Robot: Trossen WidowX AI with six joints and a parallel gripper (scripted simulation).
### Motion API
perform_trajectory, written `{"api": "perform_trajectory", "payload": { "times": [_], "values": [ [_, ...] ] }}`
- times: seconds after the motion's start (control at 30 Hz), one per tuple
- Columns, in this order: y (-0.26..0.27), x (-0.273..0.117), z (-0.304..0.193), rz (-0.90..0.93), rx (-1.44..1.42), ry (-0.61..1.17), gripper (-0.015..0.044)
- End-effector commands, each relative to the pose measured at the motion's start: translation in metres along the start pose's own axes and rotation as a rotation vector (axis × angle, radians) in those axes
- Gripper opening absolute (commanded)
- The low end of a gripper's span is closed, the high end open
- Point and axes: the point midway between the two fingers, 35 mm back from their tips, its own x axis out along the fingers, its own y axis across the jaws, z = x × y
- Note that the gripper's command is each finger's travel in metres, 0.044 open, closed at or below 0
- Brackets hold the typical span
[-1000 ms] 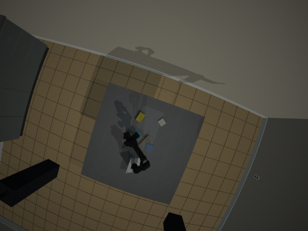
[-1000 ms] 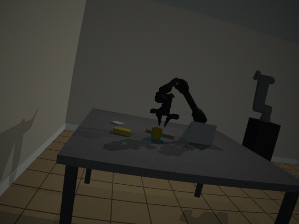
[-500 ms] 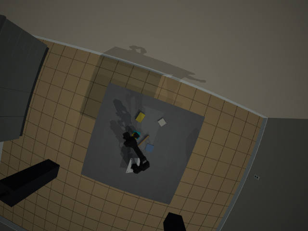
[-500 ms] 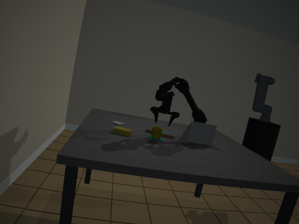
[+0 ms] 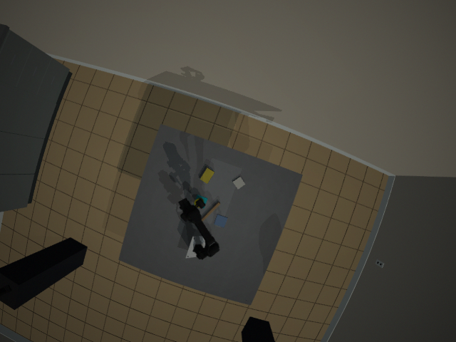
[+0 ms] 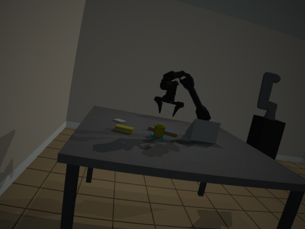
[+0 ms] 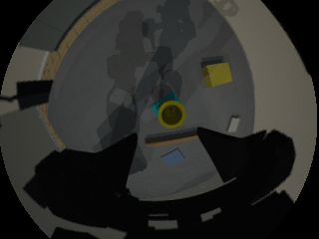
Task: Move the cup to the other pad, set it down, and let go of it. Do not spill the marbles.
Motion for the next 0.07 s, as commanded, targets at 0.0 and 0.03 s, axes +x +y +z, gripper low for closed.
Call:
{"api": "perform_trajectory", "payload": {
  "times": [0.0,0.03],
  "values": [
    [0.0001,0.0009,-0.0002,0.001,-0.001,0.002,0.044],
    [0.0001,0.0009,-0.0002,0.001,-0.001,0.002,0.044]
  ]
}}
